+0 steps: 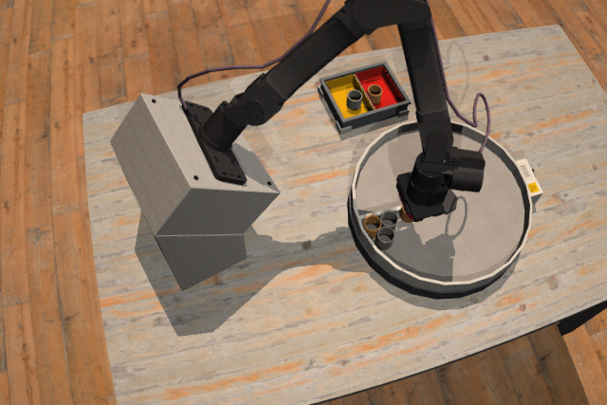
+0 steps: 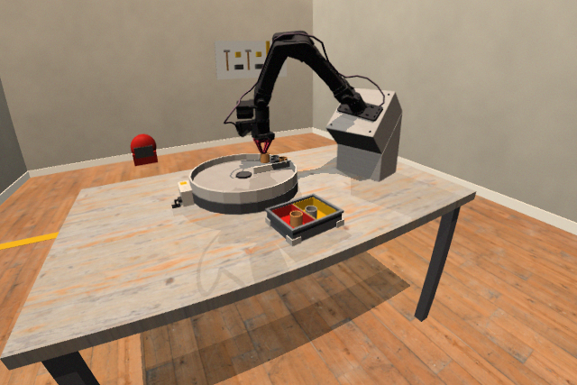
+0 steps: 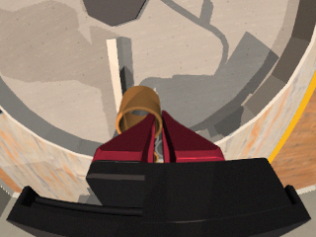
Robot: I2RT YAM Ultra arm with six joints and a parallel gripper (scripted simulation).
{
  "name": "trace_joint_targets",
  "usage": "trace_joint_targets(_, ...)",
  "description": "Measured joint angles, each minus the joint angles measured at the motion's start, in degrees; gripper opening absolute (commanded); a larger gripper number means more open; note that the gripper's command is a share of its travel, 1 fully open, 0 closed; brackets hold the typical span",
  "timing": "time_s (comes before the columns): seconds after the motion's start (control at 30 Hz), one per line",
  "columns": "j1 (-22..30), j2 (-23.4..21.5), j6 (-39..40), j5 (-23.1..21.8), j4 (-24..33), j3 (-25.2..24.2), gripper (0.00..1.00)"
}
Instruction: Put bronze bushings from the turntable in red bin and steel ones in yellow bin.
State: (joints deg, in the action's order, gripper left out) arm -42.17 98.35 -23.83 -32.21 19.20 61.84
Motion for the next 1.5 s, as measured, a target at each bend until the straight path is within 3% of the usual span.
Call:
trace_joint_targets(0.2,-2.56,-3.85,-2.10,-1.27,4.66,0.33,0.00)
trace_joint_targets(0.5,-3.45,-4.61,-3.96,-2.19,8.63,0.87,0.00)
trace_joint_targets(1.5,-3.45,-4.61,-4.24,-2.38,9.35,0.87,0.00)
